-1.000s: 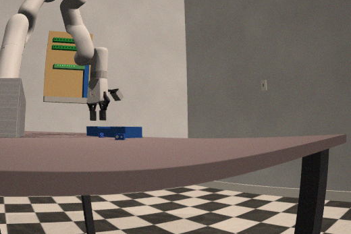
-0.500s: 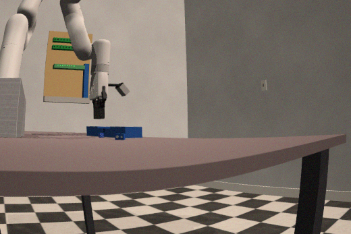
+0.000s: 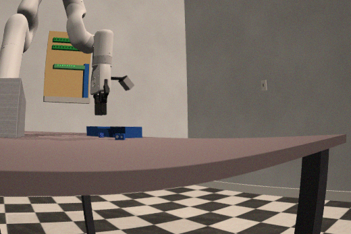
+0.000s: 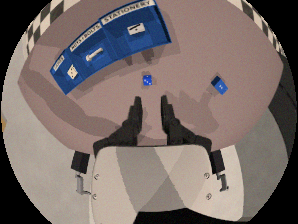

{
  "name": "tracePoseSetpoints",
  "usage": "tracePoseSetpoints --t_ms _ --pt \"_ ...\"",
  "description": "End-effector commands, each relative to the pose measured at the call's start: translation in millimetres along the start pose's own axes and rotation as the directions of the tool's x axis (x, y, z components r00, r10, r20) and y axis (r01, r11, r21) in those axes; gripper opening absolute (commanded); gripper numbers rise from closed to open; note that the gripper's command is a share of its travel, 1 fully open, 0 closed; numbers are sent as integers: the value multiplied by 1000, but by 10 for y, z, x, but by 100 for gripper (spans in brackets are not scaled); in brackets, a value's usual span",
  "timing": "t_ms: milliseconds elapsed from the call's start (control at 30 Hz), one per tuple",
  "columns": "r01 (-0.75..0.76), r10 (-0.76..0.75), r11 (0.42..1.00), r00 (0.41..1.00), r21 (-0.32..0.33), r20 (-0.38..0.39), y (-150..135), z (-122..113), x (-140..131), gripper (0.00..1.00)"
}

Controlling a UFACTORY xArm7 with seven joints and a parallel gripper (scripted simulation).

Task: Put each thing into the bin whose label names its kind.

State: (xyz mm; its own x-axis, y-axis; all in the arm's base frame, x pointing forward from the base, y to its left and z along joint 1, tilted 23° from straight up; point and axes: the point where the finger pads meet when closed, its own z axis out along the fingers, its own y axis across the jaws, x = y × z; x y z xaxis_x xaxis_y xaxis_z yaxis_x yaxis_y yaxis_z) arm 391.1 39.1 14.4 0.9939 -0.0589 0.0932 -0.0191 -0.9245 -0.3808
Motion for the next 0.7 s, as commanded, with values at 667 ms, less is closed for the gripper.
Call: tracePoseSetpoints --t_ms 667 --pt "6 -6 1000 1000 3 -6 -50 -10 31 30"
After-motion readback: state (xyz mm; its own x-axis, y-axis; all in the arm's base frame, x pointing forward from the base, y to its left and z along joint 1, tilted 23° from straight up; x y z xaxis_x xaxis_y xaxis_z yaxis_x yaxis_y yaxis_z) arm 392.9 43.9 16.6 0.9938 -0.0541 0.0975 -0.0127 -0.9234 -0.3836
